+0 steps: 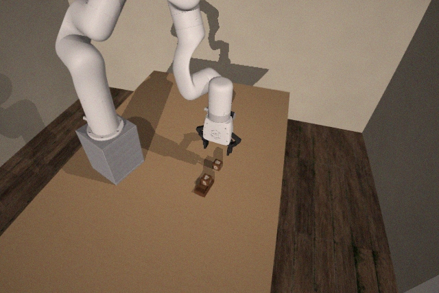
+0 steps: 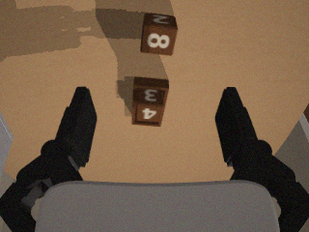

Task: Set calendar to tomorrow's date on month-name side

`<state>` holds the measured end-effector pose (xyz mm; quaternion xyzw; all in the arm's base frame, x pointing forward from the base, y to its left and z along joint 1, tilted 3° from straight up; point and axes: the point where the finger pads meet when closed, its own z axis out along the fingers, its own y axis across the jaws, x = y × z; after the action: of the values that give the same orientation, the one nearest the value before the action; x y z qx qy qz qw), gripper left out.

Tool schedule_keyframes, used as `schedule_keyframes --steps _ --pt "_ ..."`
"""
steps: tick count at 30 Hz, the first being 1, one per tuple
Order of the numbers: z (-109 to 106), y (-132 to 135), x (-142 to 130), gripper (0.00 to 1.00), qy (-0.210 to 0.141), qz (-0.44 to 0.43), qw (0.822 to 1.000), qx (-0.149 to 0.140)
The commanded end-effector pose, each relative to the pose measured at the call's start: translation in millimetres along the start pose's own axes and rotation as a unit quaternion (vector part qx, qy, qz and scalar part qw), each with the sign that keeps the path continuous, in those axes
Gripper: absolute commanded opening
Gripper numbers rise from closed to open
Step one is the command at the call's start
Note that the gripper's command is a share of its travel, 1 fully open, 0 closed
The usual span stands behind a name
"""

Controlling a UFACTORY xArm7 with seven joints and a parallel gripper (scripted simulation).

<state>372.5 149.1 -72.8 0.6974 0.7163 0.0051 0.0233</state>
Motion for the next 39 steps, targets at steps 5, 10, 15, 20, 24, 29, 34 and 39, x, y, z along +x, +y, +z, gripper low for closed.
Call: schedule_keyframes --steps 5,10,15,20,24,29,34,39 --pt "6 -4 -10 1.0 -0.01 -0.163 0.987 0.013" --pt "8 -6 -13 1.0 -0.013 -0.239 0.971 0.02" --pt "10 -8 -17 1.0 -0.014 -0.324 0.946 0.027" --pt "13 -9 -20 1.0 -0.013 -0.438 0.898 0.035" --pt "15 -10 -21 1.0 -0.012 -0.507 0.861 0.039" --pt "16 -11 -22 1.0 -0.009 -0.58 0.814 0.042" --pt "17 -11 -22 1.0 -0.005 -0.661 0.749 0.043" --pt "18 -10 -21 1.0 0.0 -0.738 0.673 0.042"
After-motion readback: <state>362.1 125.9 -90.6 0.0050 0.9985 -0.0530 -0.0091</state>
